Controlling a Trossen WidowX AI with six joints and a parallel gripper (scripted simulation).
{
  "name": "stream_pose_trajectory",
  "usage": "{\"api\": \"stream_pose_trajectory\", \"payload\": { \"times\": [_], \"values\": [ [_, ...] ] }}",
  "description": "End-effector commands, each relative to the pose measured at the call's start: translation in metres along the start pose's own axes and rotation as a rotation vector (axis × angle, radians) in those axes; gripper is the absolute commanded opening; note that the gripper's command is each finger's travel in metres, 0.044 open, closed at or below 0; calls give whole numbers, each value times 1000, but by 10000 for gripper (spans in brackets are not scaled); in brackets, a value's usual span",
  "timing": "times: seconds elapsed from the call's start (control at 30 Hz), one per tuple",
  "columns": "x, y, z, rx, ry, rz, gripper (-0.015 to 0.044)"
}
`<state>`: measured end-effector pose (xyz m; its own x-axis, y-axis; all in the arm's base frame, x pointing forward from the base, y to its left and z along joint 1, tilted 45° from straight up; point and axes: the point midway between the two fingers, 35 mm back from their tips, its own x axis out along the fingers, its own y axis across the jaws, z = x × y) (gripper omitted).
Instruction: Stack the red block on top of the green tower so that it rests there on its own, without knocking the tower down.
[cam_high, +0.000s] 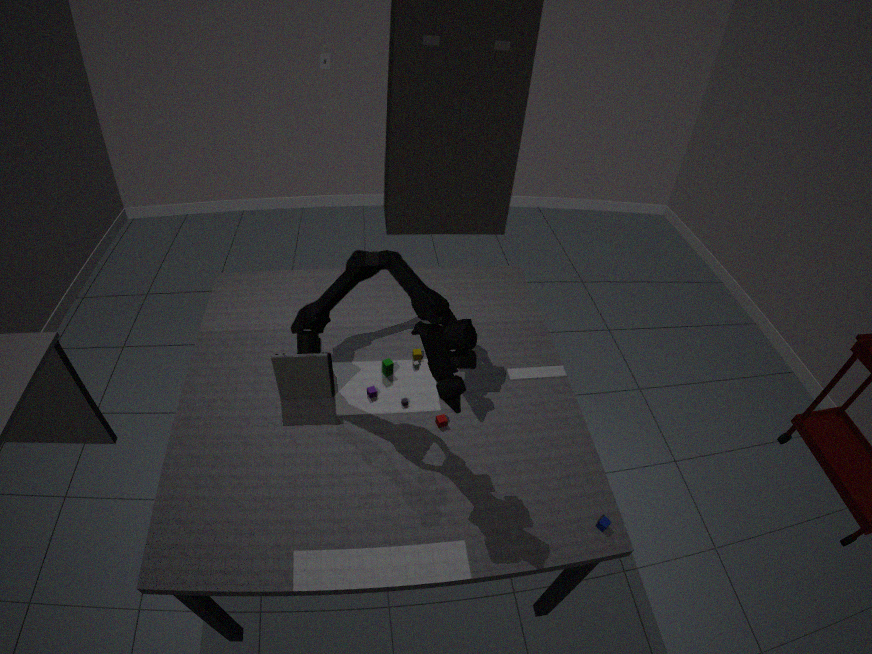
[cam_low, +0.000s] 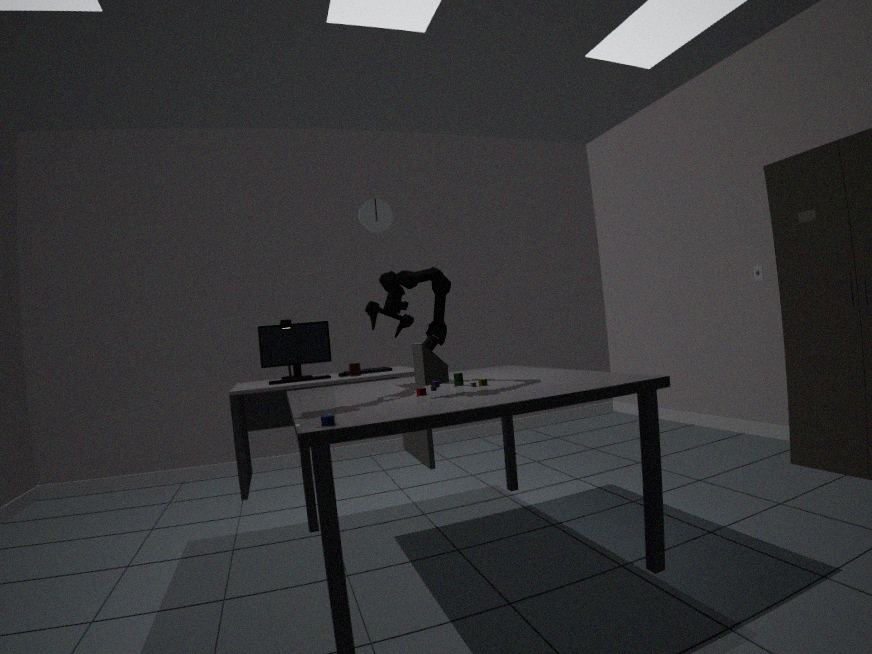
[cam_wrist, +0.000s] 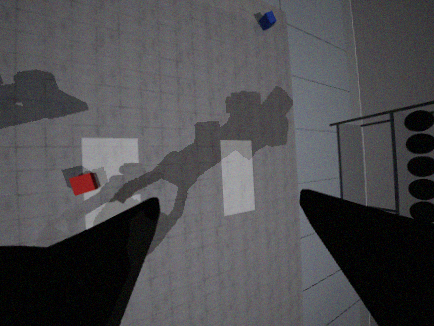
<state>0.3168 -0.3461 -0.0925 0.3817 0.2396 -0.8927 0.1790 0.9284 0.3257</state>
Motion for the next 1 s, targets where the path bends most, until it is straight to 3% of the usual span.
{"api": "stream_pose_trajectory", "payload": {
  "times": [0.0, 0.37, 0.6, 0.8, 0.97],
  "values": [
    [35, 51, 0, -67, 71, 141, 440],
    [97, 174, -13, -175, 241, 469, 440],
    [98, 173, -15, -177, 244, 474, 440],
    [131, 189, -25, -176, 244, 475, 440],
    [136, 190, -27, -176, 244, 476, 440]
  ]
}}
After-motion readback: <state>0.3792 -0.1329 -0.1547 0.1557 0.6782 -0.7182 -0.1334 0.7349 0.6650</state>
